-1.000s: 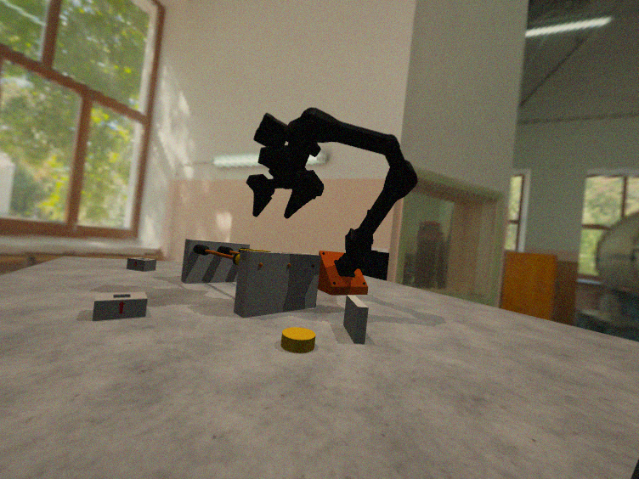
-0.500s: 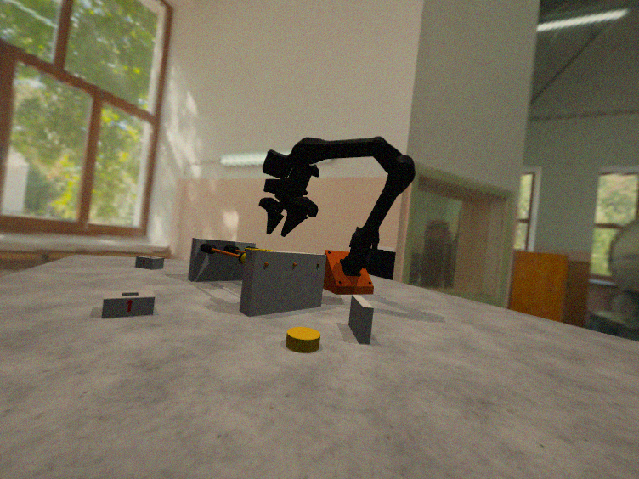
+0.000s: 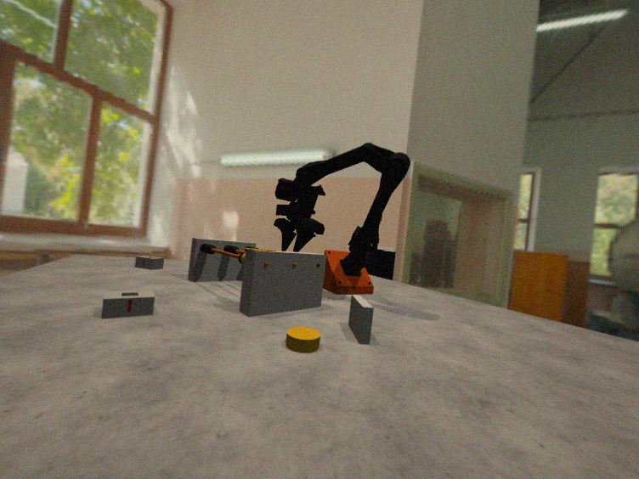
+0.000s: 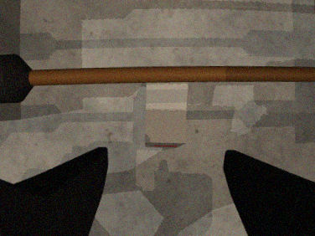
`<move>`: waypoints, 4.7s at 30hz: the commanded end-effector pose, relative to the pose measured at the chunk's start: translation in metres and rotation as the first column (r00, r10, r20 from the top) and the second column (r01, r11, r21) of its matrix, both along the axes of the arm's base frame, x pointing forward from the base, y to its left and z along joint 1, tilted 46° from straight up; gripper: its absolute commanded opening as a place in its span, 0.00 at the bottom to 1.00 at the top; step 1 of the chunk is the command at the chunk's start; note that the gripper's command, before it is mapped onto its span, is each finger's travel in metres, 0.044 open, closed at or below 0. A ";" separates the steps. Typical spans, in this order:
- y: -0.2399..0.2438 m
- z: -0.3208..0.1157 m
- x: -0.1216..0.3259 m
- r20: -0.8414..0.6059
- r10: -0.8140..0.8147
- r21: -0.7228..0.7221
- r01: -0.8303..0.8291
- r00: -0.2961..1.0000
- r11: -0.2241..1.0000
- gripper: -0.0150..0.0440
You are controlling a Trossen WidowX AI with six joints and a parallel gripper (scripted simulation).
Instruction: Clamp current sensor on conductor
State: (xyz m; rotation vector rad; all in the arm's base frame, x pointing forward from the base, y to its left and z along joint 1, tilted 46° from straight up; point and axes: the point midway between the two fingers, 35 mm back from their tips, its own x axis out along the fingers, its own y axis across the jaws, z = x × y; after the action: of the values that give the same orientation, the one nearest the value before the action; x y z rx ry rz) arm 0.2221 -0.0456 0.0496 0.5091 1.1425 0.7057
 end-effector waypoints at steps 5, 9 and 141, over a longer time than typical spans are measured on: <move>0.008 -0.010 0.001 -0.007 0.002 -0.003 -0.002 1.000 1.000 0.73; 0.012 -0.014 0.002 -0.007 0.001 -0.004 -0.001 1.000 1.000 0.73; 0.002 -0.014 -0.018 0.516 0.856 -0.634 -0.669 0.006 0.387 0.80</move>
State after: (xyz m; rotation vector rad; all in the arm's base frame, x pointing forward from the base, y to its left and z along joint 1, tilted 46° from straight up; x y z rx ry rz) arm 0.2044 -0.0474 0.0406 -0.7747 0.4569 1.5637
